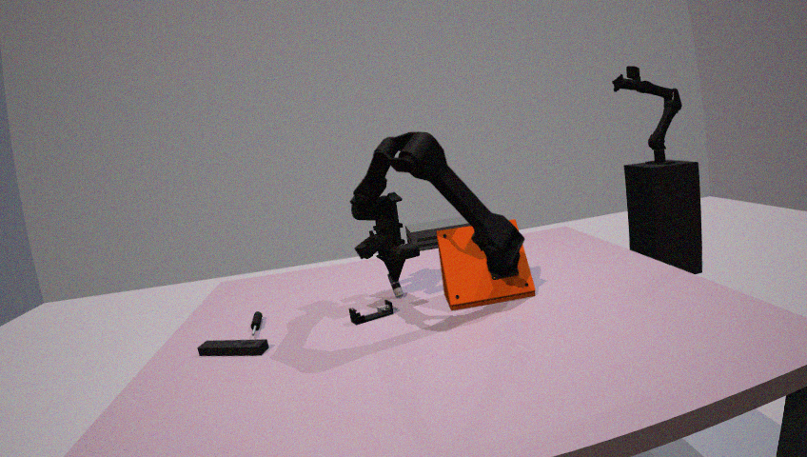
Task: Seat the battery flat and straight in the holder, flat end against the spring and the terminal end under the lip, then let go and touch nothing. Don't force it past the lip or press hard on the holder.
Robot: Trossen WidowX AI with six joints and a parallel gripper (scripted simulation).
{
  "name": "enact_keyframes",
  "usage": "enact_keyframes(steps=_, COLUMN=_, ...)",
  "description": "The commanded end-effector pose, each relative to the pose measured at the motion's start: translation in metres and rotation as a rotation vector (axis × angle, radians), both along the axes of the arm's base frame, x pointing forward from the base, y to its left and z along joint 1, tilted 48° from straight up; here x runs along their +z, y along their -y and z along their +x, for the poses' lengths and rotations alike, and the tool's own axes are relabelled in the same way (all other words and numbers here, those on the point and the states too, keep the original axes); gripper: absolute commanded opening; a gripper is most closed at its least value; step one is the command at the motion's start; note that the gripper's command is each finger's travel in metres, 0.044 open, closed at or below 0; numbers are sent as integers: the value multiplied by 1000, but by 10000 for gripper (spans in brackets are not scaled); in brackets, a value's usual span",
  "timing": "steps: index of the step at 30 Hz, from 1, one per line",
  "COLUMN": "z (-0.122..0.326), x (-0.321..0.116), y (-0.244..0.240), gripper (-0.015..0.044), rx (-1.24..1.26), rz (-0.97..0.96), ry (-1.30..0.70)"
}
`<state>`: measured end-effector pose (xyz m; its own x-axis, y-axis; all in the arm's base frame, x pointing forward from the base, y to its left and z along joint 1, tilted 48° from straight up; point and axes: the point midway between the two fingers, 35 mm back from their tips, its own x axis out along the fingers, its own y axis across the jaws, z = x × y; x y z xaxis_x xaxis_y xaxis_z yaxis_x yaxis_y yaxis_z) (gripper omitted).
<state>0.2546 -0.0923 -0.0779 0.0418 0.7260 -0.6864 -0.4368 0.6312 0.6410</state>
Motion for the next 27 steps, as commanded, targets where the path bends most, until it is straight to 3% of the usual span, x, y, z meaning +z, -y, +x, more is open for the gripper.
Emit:
enact_keyframes(steps=1, z=1, x=-6, y=3, gripper=0, rx=7, rz=3, ry=-5)
enact_keyframes(steps=10, z=5, x=-15, y=10, gripper=0, rx=7, rz=2, ry=-4)
enact_keyframes(steps=21, z=3, x=36, y=66, gripper=0, rx=6, rz=-1, ry=-6)
enact_keyframes(steps=27, z=2, x=40, y=69, gripper=0, rx=7, rz=-1, ry=-6)
